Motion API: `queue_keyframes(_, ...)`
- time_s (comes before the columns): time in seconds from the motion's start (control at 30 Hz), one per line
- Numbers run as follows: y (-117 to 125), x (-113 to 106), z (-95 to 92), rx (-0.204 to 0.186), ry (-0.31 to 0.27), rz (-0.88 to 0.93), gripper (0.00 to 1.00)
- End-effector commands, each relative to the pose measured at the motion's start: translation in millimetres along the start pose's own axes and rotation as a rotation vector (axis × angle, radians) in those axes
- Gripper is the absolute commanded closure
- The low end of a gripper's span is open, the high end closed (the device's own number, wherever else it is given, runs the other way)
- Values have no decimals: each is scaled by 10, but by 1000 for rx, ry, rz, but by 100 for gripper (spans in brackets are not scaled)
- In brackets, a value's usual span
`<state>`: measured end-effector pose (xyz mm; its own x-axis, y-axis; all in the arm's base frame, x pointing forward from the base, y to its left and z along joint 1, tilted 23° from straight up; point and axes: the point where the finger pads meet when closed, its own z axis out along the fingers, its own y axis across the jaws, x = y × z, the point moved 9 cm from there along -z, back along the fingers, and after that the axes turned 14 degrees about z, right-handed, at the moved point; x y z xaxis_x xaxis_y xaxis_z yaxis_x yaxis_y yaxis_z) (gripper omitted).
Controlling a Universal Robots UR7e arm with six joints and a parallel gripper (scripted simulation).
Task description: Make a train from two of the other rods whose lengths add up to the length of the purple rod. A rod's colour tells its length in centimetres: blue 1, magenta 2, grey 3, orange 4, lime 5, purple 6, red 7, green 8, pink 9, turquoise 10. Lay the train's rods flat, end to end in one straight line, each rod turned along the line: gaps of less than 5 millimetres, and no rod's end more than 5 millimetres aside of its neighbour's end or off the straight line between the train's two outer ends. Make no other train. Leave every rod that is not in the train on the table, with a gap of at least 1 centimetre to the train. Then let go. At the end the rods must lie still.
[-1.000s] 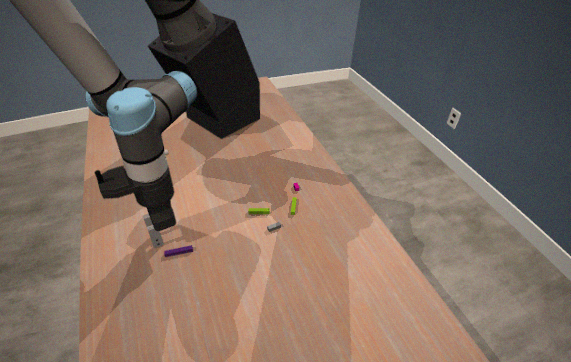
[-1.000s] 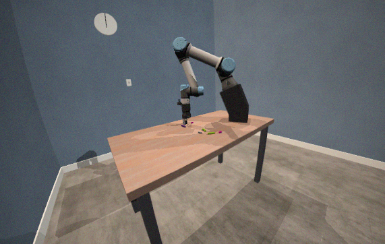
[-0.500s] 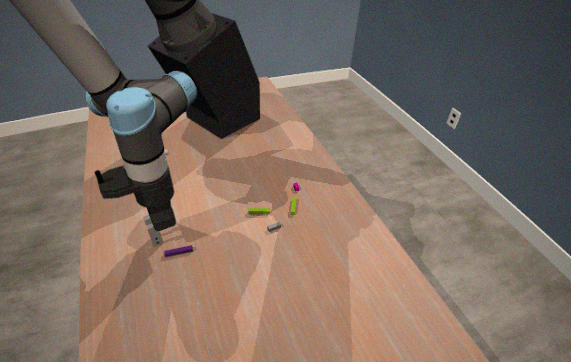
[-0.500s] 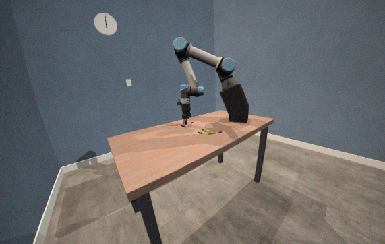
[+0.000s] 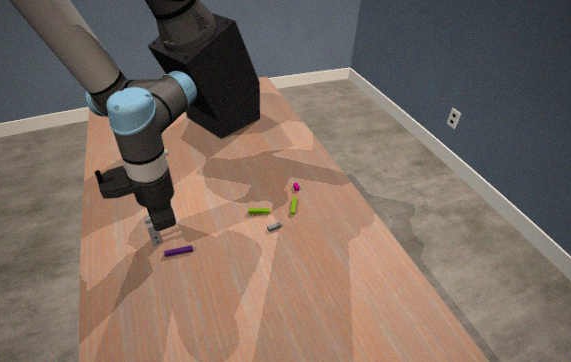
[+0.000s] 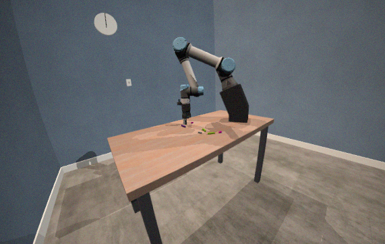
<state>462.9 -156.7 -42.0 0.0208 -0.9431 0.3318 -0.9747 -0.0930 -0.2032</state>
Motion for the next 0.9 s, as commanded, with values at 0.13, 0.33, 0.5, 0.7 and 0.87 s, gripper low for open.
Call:
queue_keyframes(0.13,-16,20,0,4,2,2,76)
queue_keyframes(0.33,-16,20,0,4,2,2,76)
queue_keyframes(0.5,-16,19,-6,4,2,2,76)
queue_keyframes(0.7,-2,0,-85,2,0,0,76)
queue_keyframes(0.87,-2,-3,-165,2,0,-1,76)
